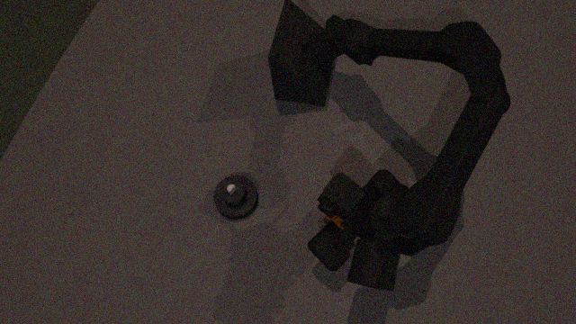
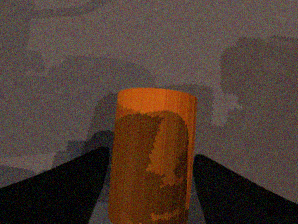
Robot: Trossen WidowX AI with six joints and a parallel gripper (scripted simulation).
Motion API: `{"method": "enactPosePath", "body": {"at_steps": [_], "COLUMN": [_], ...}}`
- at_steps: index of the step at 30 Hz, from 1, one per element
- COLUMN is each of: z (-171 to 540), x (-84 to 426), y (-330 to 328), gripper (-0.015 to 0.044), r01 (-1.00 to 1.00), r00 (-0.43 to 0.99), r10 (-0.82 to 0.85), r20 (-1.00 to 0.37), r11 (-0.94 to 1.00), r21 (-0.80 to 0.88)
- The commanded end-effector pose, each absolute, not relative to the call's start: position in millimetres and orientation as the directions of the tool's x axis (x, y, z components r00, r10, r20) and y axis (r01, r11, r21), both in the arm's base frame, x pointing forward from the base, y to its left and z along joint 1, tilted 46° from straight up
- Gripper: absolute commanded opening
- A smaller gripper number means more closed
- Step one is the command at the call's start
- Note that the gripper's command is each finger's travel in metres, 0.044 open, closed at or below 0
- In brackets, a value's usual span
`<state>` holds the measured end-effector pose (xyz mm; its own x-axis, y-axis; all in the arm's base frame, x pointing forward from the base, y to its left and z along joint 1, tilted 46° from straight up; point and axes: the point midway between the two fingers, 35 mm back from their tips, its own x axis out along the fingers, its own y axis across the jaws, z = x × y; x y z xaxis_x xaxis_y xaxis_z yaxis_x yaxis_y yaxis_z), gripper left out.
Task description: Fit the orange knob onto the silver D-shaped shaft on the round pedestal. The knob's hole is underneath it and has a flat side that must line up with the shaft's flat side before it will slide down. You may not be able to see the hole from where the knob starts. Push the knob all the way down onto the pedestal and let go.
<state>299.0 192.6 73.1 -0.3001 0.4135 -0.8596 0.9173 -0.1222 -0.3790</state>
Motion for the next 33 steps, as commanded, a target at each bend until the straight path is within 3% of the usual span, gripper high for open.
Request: {"method": "enactPosePath", "body": {"at_steps": [1, 12, 33], "z": [72.7, 72.8, 68.9], "x": [299.1, 299.0, 294.8], "y": [193.4, 192.1, 168.4], "gripper": [0.0213, 0.0179, 0.0179], "r01": [0.916, 0.917, 0.917], "r00": [-0.301, -0.296, -0.178], "r10": [0.417, 0.431, 0.726], "r20": [-0.858, -0.853, -0.665], "r11": [-0.124, -0.123, -0.123], "r21": [-0.381, -0.38, -0.38]}}
